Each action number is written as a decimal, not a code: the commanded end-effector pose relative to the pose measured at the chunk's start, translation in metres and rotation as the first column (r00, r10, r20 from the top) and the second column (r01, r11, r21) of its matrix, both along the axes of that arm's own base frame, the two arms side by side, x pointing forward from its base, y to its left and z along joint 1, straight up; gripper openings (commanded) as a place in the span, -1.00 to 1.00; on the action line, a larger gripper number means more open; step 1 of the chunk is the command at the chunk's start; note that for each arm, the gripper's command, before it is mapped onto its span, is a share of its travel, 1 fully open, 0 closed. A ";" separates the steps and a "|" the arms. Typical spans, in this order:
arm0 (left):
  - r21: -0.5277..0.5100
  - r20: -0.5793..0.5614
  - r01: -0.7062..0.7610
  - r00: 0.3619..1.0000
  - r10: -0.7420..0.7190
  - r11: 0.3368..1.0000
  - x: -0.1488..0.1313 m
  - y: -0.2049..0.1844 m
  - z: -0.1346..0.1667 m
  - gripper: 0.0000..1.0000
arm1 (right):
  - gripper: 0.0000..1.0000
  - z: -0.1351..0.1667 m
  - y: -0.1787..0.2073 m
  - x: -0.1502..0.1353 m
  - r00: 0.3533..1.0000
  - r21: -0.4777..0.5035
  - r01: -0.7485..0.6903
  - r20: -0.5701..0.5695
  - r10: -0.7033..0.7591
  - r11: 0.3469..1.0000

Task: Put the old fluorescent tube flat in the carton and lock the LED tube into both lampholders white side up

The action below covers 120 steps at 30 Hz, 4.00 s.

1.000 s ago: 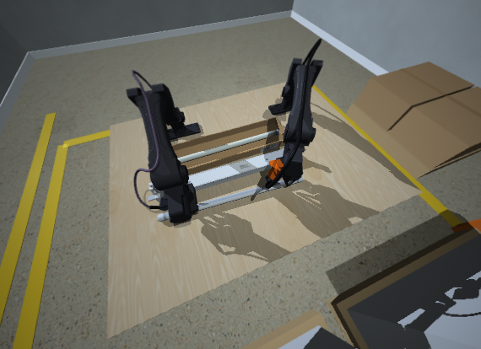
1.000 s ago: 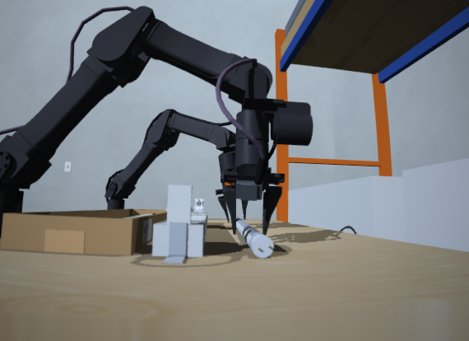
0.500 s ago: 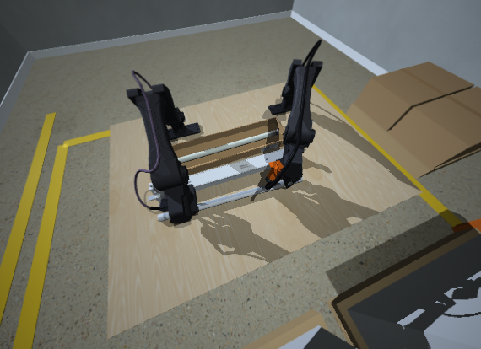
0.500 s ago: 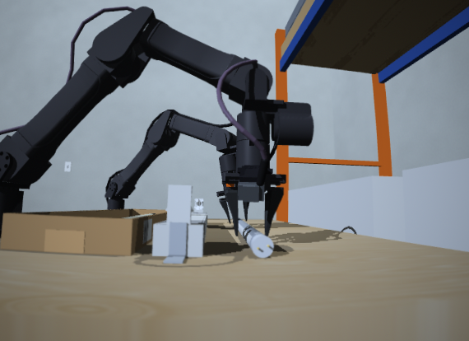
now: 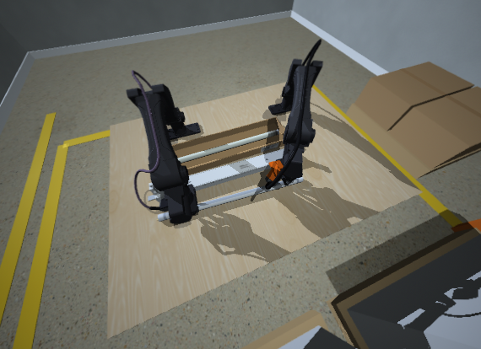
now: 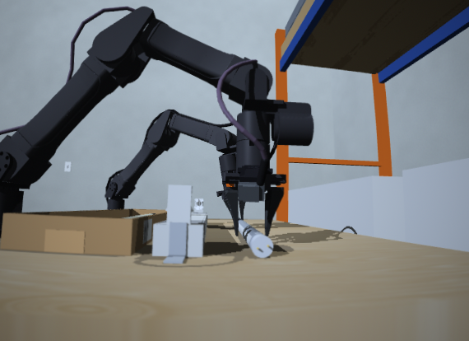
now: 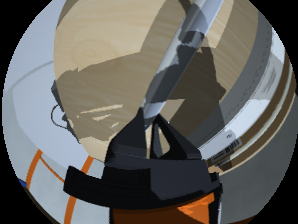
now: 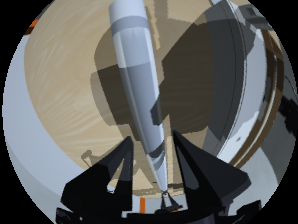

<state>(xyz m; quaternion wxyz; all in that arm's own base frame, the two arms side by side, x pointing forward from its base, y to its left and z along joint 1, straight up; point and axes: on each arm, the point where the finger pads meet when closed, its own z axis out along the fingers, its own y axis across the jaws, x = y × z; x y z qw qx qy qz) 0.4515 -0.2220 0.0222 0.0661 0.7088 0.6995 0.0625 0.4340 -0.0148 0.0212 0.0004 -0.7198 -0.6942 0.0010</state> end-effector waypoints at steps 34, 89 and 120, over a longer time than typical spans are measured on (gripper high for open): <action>-0.024 0.042 -0.006 0.999 0.007 1.000 0.005 -0.003 0.030 -0.78 | -0.78 0.025 -0.007 0.008 0.999 -0.011 0.010 0.044 -0.009 1.000; -0.030 0.059 -0.003 0.998 0.004 1.000 0.005 -0.007 0.052 -0.78 | -0.78 0.037 -0.008 0.005 1.000 -0.014 0.003 0.026 -0.002 1.000; -0.034 0.087 -0.012 0.996 0.015 0.999 0.009 0.000 0.054 -0.78 | -0.78 0.045 -0.005 0.003 0.998 -0.015 0.003 0.057 -0.002 1.000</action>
